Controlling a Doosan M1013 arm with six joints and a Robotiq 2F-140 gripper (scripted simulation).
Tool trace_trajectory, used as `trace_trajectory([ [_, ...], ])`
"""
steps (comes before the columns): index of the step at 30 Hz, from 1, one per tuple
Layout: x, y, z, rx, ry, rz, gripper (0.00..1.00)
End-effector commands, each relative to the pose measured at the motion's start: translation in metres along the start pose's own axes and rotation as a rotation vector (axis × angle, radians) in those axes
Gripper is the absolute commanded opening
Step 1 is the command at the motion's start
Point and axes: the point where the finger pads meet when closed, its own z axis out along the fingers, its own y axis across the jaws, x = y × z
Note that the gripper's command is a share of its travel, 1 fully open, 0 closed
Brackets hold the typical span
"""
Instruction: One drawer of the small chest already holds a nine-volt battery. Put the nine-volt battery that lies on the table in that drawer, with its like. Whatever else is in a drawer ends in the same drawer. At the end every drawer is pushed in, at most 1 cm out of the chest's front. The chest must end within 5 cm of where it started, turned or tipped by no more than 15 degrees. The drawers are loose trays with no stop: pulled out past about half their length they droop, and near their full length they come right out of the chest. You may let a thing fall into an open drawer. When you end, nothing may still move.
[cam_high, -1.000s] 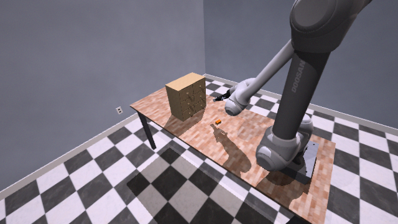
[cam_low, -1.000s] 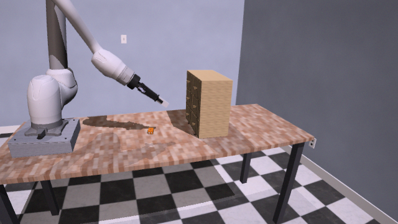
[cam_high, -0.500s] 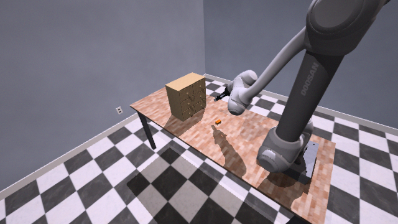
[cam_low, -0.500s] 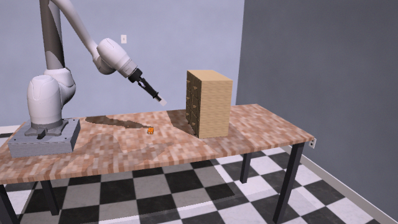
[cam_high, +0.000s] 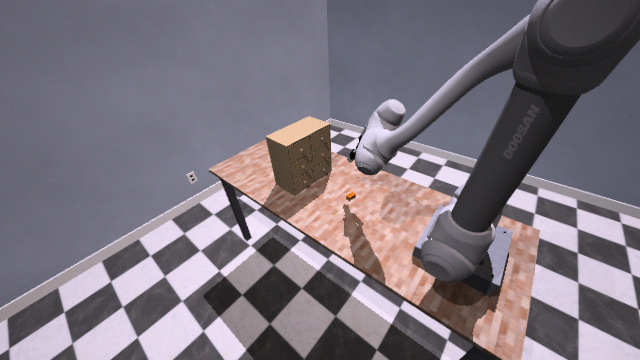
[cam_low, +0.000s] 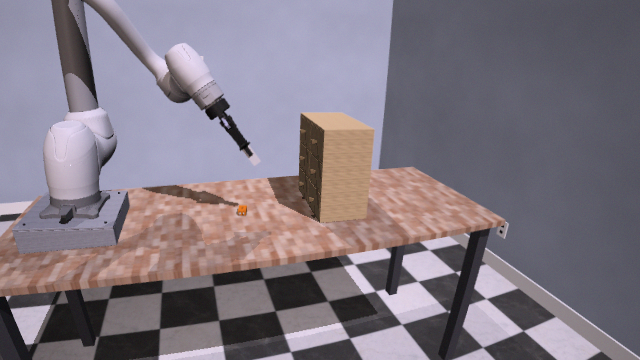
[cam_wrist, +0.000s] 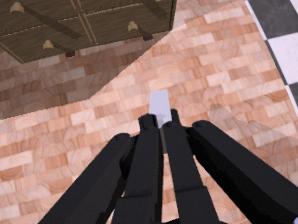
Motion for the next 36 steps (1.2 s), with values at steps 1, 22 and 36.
trace_trajectory([
  [1, -0.002, 0.006, -0.017, 0.123, -0.229, -0.023, 0.0],
  [22, -0.009, 0.012, -0.055, 0.14, -0.609, -0.051, 0.0],
  [36, -0.007, 0.003, -0.055, 0.14, -0.609, -0.051, 0.0],
])
